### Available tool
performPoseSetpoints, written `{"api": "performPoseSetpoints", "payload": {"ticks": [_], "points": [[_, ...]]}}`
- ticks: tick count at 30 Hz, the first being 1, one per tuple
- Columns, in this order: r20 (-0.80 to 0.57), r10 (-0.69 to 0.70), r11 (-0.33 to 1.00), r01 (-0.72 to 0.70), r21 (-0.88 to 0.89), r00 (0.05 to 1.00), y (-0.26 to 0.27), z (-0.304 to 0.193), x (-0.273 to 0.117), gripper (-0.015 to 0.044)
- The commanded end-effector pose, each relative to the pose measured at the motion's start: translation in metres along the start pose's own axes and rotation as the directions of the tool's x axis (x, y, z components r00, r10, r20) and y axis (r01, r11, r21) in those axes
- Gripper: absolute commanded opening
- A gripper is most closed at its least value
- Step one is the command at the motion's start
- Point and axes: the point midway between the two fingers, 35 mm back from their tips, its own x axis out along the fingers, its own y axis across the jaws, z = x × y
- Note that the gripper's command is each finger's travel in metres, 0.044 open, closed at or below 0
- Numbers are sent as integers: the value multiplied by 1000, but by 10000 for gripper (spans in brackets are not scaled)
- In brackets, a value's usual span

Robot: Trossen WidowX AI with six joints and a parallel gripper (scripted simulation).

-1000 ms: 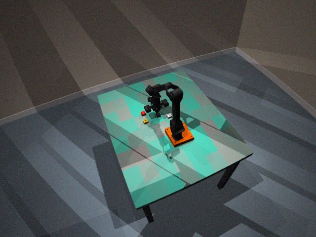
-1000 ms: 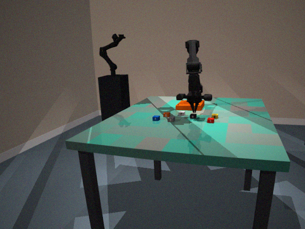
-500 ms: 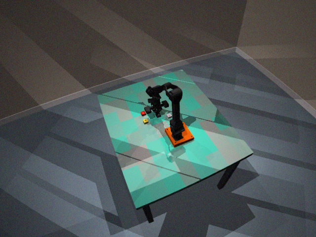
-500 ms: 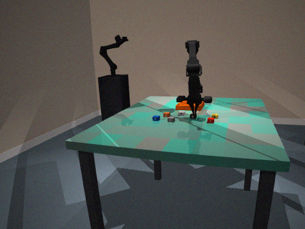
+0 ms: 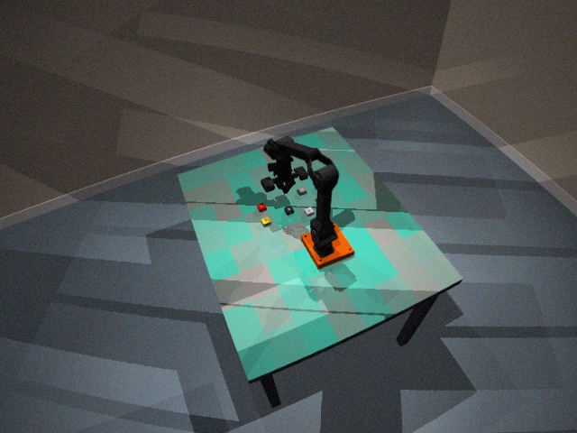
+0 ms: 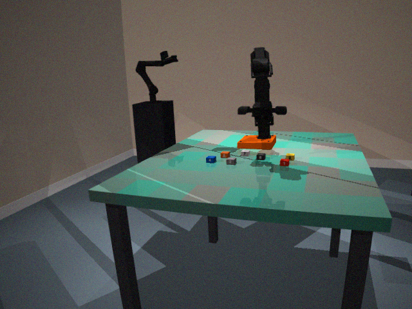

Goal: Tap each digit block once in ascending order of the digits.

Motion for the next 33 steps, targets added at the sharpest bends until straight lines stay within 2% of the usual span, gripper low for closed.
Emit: {"api": "performPoseSetpoints", "payload": {"ticks": [1, 3, 11, 15, 21, 33], "points": [[-4, -2, 1000, 2, 4, 1000, -1, -3, -13, 20], [-4, -1, 1000, 1, 4, 1000, 8, -3, -13, 20], [-6, 7, 1000, -7, 4, 1000, 108, -15, -14, 20], [-6, 7, 1000, -7, 4, 1000, 111, -15, -11, 20], [-6, 7, 1000, -7, 4, 1000, 111, -16, 65, 20], [-6, 7, 1000, -7, 4, 1000, 111, -16, 78, 20]]}}
